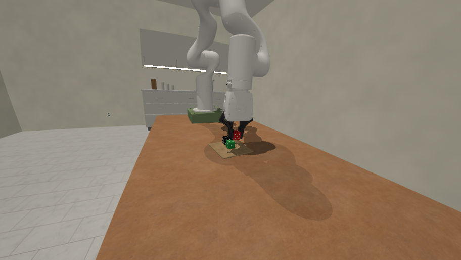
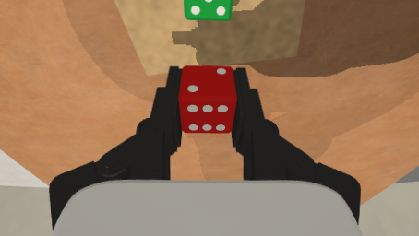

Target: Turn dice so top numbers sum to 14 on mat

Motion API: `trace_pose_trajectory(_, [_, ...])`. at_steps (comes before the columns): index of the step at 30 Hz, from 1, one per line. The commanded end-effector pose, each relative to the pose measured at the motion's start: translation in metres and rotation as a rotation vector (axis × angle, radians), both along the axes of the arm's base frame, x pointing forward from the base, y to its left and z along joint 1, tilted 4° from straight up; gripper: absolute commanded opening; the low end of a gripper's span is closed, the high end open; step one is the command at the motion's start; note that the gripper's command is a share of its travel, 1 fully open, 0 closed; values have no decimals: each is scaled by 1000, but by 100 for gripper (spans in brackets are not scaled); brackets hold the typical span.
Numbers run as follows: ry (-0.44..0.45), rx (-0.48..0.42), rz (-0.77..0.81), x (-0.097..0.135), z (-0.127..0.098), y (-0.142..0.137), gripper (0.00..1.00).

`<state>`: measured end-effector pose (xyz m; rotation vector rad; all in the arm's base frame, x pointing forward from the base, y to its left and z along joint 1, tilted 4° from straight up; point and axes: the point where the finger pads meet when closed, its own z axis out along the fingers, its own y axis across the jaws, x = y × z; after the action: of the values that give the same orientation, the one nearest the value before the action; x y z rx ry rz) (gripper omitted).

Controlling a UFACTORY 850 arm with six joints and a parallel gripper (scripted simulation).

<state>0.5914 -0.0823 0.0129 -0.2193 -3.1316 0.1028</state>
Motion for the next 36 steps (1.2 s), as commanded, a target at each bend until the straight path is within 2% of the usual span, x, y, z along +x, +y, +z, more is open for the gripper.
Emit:
trace_pose_trajectory(1, [-2,-1,0,1,-19,-1,27])
trace_pose_trajectory(7, [-2,-1,0,1,-42,-3,27])
trace_pose_trajectory(13, [-2,-1,0,1,-49,-3,27])
trace_pose_trajectory(36, [-2,-1,0,1,-51,-4,27])
